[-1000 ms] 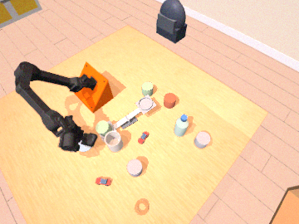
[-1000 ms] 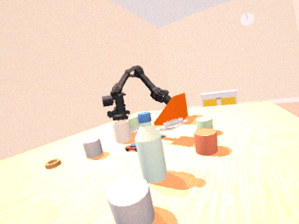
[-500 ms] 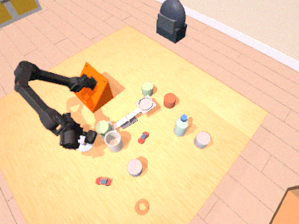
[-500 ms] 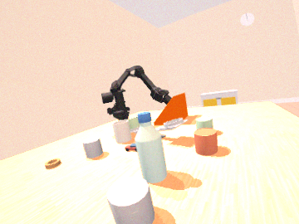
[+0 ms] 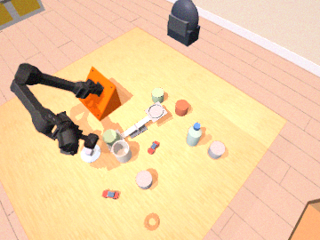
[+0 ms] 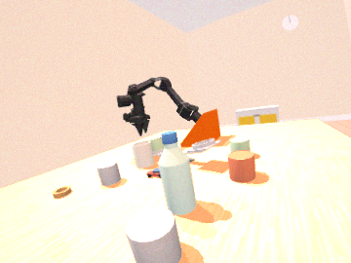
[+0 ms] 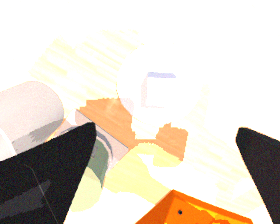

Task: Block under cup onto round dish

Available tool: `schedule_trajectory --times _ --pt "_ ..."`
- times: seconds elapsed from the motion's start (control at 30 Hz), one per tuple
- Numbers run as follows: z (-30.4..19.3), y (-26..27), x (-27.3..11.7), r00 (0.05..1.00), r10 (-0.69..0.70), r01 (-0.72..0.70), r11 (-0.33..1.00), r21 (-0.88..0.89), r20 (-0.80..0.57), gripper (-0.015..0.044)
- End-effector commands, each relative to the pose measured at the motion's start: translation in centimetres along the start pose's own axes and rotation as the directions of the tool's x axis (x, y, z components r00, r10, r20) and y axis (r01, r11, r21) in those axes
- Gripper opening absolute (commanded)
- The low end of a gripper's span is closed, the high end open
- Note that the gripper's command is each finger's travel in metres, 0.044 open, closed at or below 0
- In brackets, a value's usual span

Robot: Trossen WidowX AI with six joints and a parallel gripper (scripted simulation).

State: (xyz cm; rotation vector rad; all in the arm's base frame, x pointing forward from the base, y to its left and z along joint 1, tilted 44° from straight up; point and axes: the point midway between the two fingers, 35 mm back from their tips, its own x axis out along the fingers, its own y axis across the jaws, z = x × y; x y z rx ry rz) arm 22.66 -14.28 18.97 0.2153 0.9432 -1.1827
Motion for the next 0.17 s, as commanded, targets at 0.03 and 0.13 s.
schedule_trajectory --times 0.03,0.13 --pt "0.07 -0.17 -0.60 1.000 -0.004 0.004 1.000 0.005 0.003 0.0440" --pt "0.07 -0.17 -0.60 1.000 -0.004 0.004 1.000 0.005 0.003 0.0440"
